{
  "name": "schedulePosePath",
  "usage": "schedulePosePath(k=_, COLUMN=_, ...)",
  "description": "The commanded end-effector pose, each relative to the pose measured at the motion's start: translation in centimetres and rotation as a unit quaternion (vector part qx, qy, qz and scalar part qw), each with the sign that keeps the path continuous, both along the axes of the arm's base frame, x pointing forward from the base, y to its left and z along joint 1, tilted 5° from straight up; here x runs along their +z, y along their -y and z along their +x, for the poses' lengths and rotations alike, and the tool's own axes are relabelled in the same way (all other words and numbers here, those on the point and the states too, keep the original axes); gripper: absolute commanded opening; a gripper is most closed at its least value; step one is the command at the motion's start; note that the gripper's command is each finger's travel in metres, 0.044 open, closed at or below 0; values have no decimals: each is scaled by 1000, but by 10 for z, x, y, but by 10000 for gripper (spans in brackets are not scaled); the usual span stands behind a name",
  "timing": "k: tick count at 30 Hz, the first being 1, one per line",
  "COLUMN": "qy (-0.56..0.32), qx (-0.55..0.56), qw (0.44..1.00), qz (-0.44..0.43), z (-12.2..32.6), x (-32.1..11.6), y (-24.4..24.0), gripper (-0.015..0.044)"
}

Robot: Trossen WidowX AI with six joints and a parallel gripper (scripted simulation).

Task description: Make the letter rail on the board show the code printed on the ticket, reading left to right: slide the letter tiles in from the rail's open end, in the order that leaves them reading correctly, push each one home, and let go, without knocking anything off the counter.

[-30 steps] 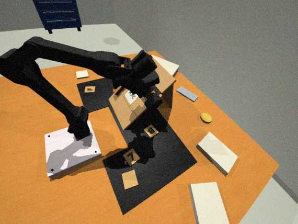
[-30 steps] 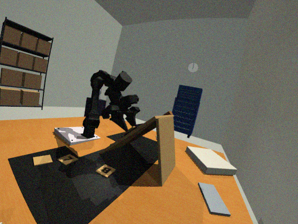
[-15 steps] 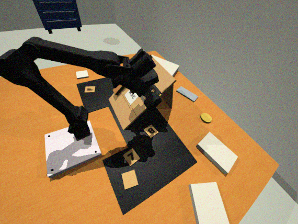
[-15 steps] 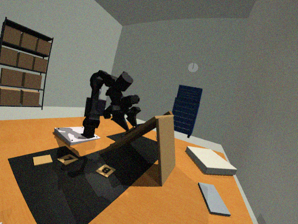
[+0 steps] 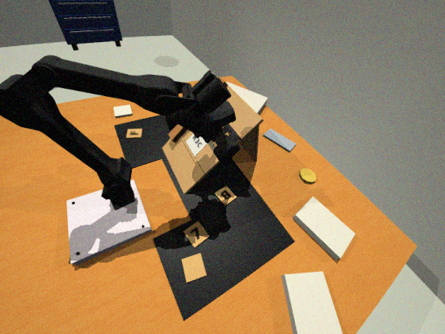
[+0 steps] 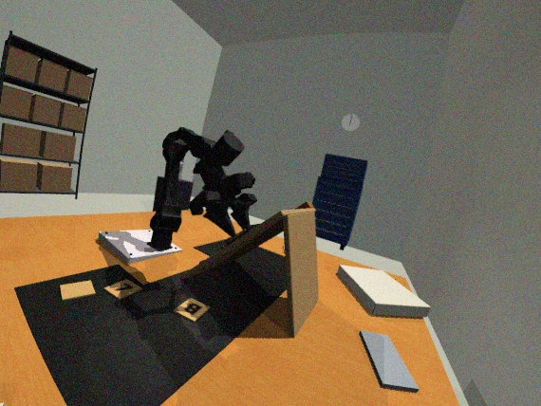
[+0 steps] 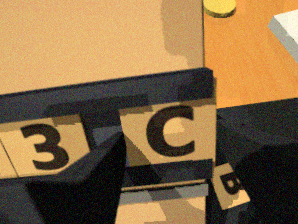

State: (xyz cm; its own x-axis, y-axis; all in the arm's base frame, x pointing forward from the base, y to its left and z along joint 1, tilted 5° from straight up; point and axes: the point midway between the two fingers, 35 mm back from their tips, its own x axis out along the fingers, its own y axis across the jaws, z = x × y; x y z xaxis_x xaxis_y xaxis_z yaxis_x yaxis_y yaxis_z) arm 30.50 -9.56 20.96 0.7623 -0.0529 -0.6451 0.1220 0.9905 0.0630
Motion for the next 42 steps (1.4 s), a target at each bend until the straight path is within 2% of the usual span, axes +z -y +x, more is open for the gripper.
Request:
schedulePosePath(k=1, qy=0, qx=-3, qw=1000, qz=0, z=0, x=0, y=-2, gripper=0)
schedulePosePath(k=25, qy=0, qx=-3, qw=1000, qz=0, z=2, x=1, y=-14, gripper=0)
schedulePosePath(k=36, qy=0, qx=-3, qw=1000, qz=0, z=-1, x=3, y=-13, gripper=289)
schedulePosePath(k=42, qy=0, qx=-3, qw=1000, qz=0, z=-6, x=7, y=-13, gripper=295)
